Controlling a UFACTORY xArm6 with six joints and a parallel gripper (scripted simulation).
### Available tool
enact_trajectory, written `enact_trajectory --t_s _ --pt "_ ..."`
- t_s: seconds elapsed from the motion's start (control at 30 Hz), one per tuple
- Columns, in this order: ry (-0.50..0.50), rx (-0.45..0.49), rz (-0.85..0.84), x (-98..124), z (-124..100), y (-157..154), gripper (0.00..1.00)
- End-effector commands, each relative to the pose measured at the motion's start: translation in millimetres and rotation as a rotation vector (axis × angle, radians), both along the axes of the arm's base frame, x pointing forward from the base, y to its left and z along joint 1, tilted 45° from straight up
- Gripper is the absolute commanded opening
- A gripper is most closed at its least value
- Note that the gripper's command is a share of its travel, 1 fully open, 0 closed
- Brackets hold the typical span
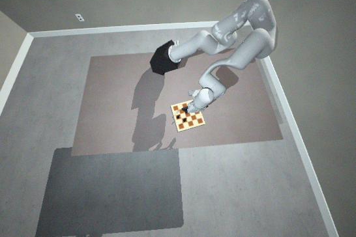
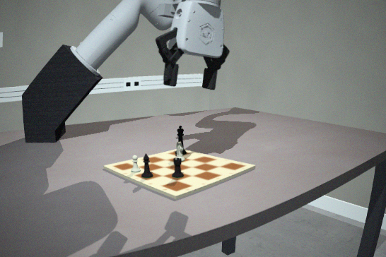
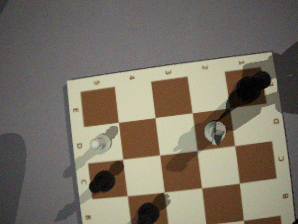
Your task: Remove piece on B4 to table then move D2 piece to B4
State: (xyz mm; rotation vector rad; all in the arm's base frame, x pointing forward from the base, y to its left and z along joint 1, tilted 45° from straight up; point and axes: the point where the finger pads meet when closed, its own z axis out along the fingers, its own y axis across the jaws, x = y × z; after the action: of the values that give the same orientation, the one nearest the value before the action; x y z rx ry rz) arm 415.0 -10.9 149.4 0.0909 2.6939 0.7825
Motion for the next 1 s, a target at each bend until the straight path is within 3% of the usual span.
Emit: enact_trajectory --t_s 0.0,0.2,0.97 --pt "0.026 0.15 -0.118 20.6 -21.0 -28.1 1.0" --pt "0.035 0.19 -0.161 25.9 -27.5 -37.5 1.0" --pt "0.016 0.178 -0.136 26.4 -28.1 -37.0 1.0"
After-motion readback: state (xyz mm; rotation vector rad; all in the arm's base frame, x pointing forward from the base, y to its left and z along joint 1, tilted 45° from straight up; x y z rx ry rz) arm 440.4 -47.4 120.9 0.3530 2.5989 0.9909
